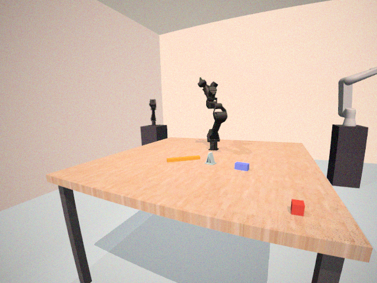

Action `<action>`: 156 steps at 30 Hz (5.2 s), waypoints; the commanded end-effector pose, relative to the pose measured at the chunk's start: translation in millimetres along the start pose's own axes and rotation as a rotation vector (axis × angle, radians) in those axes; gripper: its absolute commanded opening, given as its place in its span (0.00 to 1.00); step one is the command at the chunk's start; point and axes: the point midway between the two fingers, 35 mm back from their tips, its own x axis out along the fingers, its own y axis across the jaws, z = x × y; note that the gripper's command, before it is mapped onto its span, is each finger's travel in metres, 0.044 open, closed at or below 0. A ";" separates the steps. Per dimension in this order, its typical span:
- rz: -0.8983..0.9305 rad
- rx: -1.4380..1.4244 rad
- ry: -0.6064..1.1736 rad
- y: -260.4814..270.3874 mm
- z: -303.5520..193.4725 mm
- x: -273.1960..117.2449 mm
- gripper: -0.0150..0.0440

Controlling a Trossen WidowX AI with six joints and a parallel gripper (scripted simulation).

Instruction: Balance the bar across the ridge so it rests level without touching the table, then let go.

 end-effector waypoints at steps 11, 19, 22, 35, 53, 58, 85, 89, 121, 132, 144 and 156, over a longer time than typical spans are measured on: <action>-0.078 0.174 0.159 -18.6 -50.2 18.8 0.79; -0.117 0.274 0.274 -21.5 -86.9 25.6 0.79; -0.129 0.306 0.320 -20.8 -101.4 27.1 0.79; -0.169 0.431 0.534 -6.6 -166.6 25.5 0.79; -0.177 0.560 0.823 41.7 -240.7 0.3 0.79; -0.156 0.576 0.889 59.6 -253.7 -7.8 0.79; -0.069 0.609 1.423 166.5 -333.1 -99.4 0.79; -0.047 0.599 1.508 183.6 -338.5 -118.3 0.79; 0.266 0.297 2.124 286.8 -318.8 -291.1 0.79; 0.410 0.115 2.297 304.2 -291.9 -350.4 0.79; 0.575 -0.103 2.427 310.5 -257.4 -405.4 0.79; 0.749 -0.394 2.523 303.9 -215.4 -451.8 0.79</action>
